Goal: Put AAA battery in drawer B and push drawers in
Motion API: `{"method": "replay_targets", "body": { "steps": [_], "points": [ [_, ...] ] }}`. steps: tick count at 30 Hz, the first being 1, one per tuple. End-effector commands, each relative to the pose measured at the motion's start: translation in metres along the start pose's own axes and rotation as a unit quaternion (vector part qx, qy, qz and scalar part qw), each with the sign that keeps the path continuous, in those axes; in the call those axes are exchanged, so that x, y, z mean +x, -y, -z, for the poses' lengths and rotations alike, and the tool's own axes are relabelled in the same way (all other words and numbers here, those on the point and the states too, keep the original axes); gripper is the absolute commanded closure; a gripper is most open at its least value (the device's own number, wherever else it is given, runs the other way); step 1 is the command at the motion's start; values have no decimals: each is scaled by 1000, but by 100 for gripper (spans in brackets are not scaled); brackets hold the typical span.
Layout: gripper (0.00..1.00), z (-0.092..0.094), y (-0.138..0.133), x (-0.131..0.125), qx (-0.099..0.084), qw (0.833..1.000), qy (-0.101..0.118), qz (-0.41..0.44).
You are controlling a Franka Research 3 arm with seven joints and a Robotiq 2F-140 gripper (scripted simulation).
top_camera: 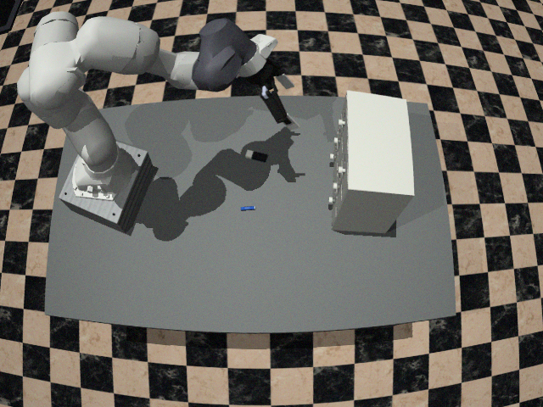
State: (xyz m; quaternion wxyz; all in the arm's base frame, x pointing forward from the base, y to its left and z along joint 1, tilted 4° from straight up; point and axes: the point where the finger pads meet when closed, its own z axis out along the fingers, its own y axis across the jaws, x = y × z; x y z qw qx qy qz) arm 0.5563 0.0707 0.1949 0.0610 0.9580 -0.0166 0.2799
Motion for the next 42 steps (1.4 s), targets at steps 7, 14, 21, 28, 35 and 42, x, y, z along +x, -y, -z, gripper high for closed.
{"method": "replay_targets", "body": {
  "steps": [7,14,21,28,35,42],
  "points": [
    [0,-14,12,17,-8,987,-142,-76],
    [0,-32,11,22,-12,983,-178,-47],
    [0,-46,11,26,-19,979,-202,-20],
    [0,-57,11,30,-30,972,-231,3],
    [0,-61,10,31,-39,964,-263,10],
    [0,-61,11,31,-40,955,-295,-9]
  ]
}}
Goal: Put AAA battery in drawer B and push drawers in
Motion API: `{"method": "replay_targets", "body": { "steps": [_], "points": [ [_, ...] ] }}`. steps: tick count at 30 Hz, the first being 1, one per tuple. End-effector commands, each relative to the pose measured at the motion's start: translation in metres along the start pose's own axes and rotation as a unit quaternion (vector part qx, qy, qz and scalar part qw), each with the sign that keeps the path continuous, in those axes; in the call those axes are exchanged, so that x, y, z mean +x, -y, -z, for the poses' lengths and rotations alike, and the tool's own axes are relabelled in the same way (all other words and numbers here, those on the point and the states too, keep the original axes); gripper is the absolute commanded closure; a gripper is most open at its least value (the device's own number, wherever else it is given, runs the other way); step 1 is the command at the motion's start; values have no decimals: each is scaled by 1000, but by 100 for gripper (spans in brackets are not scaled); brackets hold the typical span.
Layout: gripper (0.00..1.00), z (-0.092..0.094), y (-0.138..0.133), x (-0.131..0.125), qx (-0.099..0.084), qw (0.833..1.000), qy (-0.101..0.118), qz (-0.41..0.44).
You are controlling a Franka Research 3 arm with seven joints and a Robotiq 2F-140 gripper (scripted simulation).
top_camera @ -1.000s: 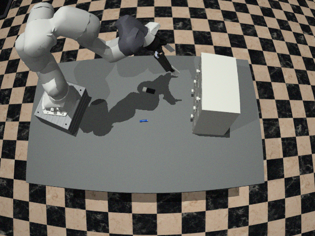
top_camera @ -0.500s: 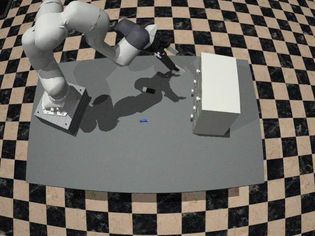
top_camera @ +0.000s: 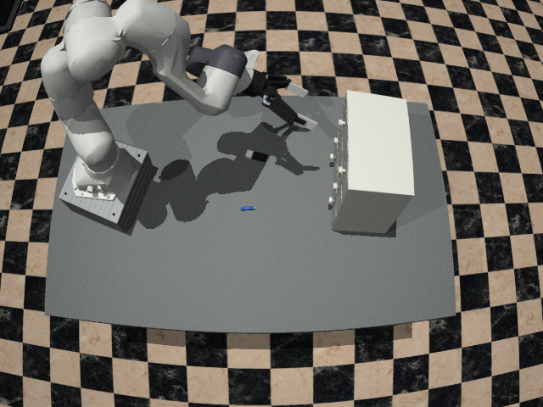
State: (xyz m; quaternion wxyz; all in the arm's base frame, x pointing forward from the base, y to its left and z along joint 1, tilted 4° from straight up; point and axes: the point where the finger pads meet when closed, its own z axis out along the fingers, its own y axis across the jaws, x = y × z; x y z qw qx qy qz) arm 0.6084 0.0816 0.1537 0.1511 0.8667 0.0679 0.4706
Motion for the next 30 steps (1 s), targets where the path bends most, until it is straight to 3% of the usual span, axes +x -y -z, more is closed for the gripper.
{"method": "replay_targets", "body": {
  "steps": [1,10,13,30],
  "points": [
    [0,-5,-9,6,-6,990,-82,-113],
    [0,-5,-9,6,-10,978,-123,-168],
    [0,-5,-9,6,-10,976,-128,-177],
    [0,-5,-9,6,-10,976,-128,-177]
  ]
}}
